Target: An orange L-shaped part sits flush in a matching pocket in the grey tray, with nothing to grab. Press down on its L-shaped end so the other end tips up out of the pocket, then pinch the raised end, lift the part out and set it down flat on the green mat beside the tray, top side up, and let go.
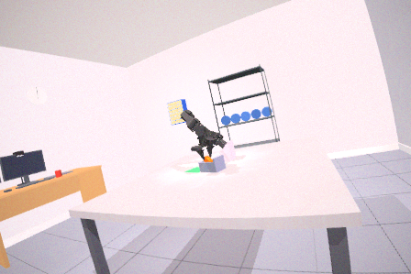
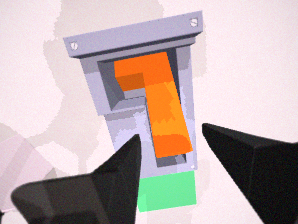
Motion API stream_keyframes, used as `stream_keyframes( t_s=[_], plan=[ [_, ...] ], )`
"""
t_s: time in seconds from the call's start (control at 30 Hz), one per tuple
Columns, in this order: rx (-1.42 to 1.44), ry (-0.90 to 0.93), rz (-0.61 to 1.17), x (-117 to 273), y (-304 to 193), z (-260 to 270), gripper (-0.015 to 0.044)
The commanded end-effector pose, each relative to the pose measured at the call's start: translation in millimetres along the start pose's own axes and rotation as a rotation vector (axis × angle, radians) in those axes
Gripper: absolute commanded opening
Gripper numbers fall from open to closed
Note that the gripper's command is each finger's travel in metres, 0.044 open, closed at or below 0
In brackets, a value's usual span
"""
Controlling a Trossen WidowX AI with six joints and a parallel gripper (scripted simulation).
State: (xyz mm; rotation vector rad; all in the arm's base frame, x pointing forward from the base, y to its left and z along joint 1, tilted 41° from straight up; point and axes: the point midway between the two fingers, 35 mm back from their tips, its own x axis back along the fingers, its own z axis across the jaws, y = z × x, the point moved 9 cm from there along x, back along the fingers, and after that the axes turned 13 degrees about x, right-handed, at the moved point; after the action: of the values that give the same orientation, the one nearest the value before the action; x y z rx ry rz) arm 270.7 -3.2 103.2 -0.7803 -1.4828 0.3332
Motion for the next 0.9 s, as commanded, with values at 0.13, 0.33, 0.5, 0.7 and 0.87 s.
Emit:
stream_keyframes(
  t_s=[0.13, 0.33, 0.5, 0.7, 0.87],
  plan=[
    [0.006, 0.002, 0.008, -13.9, -0.7, 1.6, 0.0280],
    [0.000, 0.002, 0.002, -11.7, -0.6, 0.9, 0.0201],
    [0.000, 0.002, 0.002, -11.7, -0.6, 0.9, 0.0109],
    [0.000, 0.002, 0.002, -11.7, -0.6, 0.9, 0.0069],
    [0.000, 0.002, 0.002, -11.7, -0.6, 0.9, 0.0000]
  ],
)
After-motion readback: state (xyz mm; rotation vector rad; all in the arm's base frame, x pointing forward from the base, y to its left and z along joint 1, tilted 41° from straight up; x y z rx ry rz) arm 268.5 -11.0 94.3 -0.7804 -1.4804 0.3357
